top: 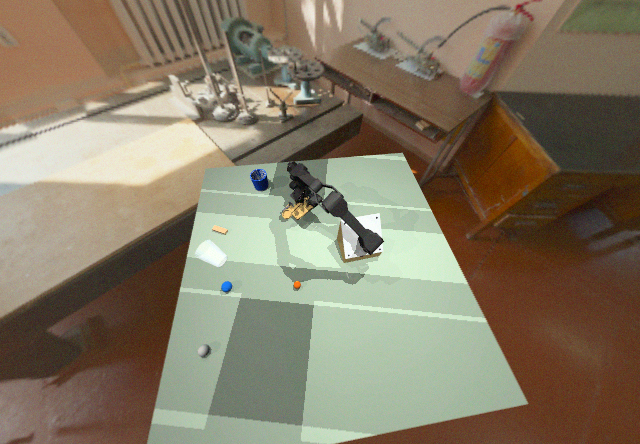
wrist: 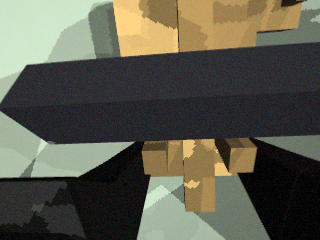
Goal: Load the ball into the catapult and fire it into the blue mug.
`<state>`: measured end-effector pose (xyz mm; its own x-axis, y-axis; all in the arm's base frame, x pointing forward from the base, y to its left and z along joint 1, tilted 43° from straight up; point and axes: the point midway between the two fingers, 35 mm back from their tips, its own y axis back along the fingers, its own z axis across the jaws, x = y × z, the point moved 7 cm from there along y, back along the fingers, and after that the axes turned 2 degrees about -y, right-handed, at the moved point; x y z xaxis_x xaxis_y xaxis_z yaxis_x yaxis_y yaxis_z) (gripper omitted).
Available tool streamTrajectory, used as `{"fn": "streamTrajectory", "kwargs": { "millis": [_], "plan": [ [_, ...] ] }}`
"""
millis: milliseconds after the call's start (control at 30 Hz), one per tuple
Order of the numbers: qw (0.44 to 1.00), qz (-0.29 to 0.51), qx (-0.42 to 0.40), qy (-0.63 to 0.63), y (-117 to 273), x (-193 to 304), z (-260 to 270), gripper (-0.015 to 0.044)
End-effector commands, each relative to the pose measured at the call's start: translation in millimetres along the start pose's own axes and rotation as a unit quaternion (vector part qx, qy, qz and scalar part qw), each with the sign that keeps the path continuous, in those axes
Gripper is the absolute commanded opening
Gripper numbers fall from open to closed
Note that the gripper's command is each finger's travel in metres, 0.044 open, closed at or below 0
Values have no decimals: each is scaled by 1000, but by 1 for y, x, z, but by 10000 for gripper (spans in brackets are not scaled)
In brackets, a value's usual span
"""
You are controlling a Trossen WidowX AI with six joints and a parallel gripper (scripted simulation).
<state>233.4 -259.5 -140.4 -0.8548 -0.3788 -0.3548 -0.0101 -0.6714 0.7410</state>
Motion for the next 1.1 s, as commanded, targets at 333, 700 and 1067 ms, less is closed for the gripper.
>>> {"fn": "streamTrajectory", "kwargs": {
  "millis": [333, 700, 1067],
  "plan": [
    [976, 0, 7, 219, 6, -2, -4, 0],
    [917, 1, 8, 398, 6, -7, -18, 0],
    [907, 1, 8, 422, 6, -12, -25, 0]
  ]
}}
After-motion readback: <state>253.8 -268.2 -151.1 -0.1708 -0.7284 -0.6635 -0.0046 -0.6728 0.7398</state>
